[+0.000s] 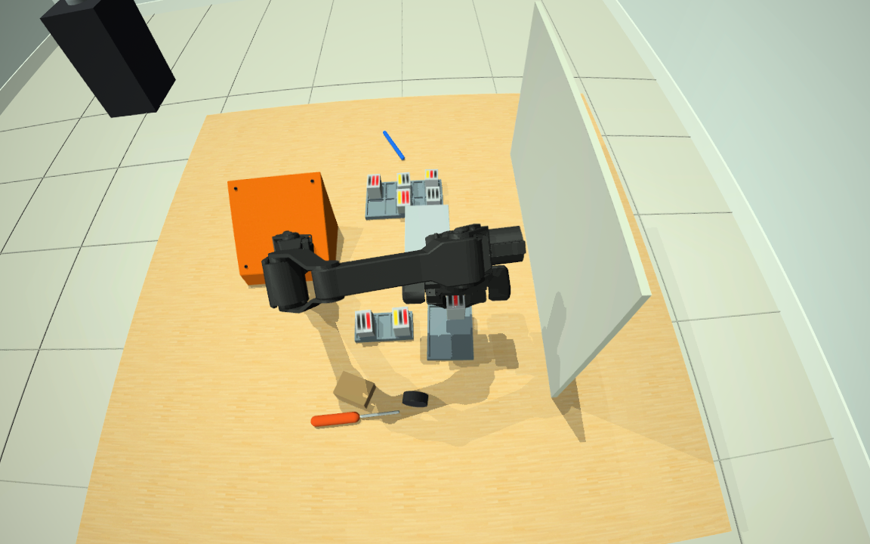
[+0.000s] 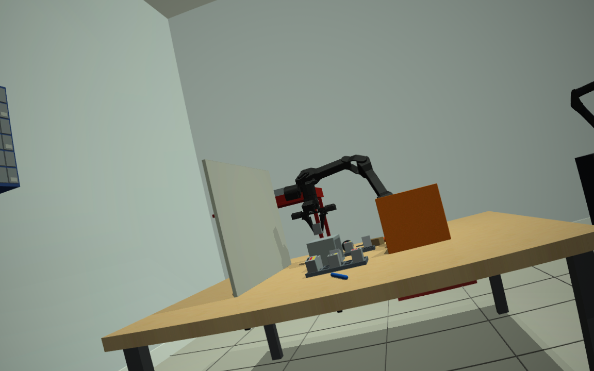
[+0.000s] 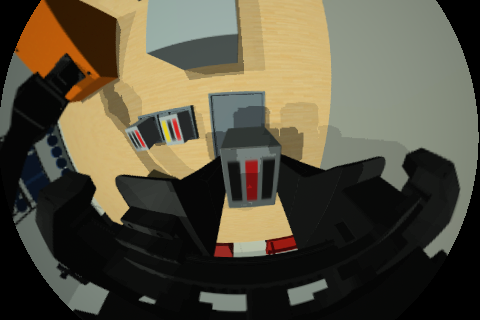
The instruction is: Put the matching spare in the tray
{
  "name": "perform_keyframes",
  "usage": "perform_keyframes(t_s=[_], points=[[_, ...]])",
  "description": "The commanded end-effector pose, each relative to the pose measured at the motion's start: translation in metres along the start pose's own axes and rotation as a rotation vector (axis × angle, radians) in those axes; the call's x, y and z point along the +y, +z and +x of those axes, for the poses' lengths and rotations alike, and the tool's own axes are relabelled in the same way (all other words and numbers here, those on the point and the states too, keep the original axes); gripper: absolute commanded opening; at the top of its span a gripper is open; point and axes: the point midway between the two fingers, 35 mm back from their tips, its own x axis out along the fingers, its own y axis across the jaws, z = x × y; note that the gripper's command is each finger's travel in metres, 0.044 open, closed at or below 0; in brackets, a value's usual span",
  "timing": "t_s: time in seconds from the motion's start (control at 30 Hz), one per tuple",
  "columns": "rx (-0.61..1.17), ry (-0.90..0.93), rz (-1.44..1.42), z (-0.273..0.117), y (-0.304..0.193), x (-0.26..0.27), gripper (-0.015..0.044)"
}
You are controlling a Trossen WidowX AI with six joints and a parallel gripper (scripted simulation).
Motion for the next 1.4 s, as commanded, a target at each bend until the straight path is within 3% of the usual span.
perform_keyframes(t_s=[0.0, 1.37], points=[[-0.004, -0.001, -0.006, 0.003, 0.001, 0.000, 0.0000], [-0.010, 0.005, -0.005, 0.038, 0.001, 0.000, 0.0000]])
